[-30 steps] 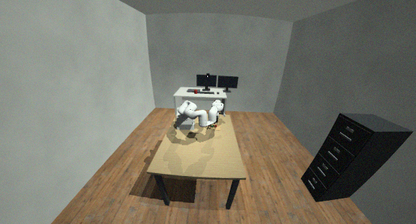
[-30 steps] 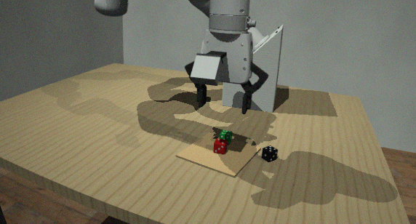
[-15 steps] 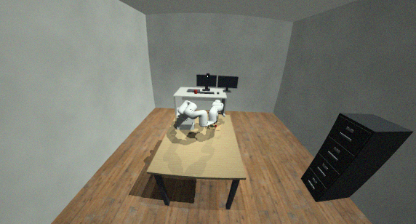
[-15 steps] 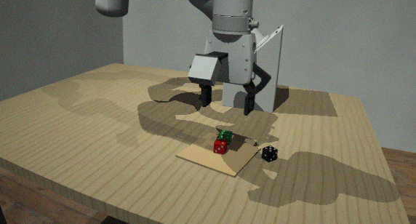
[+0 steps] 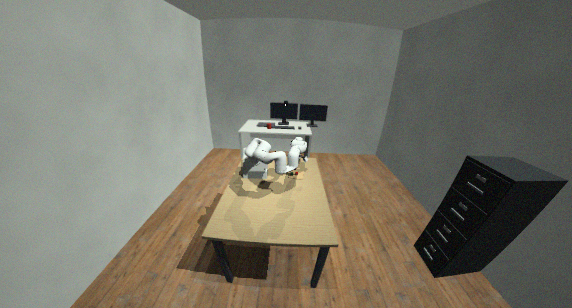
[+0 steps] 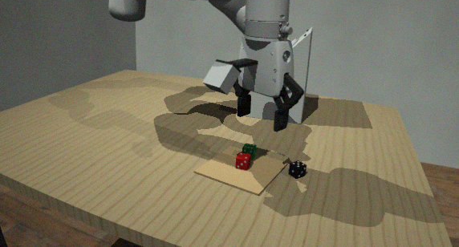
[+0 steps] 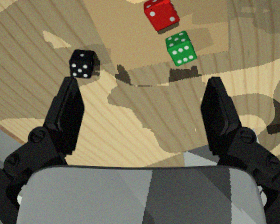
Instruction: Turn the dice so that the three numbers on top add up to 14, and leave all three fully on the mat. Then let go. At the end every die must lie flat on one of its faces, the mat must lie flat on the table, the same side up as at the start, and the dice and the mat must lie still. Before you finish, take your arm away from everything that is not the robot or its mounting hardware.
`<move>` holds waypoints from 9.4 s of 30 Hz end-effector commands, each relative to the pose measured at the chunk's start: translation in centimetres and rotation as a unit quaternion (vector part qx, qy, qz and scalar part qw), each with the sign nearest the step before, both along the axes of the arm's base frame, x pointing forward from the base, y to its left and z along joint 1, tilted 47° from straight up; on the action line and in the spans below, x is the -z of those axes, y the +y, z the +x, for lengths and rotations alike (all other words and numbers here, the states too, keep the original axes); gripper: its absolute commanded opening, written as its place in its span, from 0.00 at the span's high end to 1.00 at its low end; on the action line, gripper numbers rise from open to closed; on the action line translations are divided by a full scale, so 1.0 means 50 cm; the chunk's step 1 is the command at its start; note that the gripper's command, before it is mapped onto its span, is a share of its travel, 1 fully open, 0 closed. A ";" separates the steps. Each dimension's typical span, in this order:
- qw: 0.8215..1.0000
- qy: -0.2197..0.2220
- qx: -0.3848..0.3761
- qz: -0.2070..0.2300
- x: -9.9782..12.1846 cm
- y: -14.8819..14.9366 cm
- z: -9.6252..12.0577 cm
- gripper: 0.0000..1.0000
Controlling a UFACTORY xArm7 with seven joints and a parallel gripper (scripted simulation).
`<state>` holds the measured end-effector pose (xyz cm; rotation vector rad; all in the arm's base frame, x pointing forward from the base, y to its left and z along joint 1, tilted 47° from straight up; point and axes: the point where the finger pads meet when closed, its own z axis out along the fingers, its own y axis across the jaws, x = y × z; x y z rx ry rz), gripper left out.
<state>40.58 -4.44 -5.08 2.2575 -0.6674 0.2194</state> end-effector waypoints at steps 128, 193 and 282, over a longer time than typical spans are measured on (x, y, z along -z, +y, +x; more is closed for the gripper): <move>-0.087 -0.717 0.692 -0.029 0.131 0.106 -0.001 0.00; -0.087 -0.717 0.692 -0.029 0.161 0.074 -0.002 0.58; -0.087 -0.717 0.692 -0.029 0.204 0.032 0.000 0.58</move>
